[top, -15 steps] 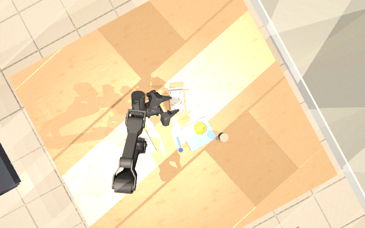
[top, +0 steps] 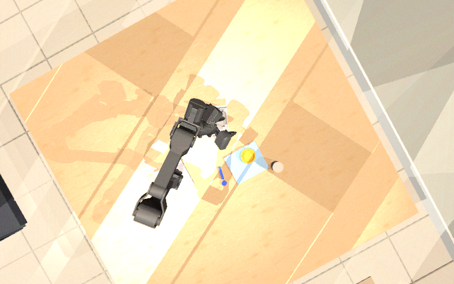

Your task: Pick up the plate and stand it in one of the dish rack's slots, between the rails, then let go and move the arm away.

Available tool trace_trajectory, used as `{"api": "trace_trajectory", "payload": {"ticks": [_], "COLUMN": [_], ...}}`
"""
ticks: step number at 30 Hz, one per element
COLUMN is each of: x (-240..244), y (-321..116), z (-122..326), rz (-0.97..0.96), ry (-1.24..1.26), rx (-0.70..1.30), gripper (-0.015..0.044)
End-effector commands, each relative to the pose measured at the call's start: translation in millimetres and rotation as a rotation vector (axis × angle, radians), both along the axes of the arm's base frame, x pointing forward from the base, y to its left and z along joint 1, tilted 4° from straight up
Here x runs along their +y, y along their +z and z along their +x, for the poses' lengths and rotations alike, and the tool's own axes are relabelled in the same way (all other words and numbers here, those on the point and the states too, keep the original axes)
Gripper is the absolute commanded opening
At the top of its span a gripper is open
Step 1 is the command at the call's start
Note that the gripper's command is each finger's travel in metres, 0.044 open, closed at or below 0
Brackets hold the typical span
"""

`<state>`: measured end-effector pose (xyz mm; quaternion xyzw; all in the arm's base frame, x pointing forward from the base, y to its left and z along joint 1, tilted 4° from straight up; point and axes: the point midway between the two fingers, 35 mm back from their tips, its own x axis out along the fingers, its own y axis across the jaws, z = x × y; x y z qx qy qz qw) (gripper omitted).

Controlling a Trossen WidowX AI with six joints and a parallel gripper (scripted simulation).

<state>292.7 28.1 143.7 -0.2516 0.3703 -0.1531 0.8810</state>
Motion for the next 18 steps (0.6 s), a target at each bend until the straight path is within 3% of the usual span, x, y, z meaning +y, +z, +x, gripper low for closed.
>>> {"api": "trace_trajectory", "payload": {"ticks": [1, 18], "x": [-14.6, -100.6], "y": [5.7, 46.6], "z": [10.6, 17.6], "rz": [0.023, 0.315], "ry": [-0.033, -0.219], "rx": [0.096, 0.459], "gripper": [0.0400, 0.0400]}}
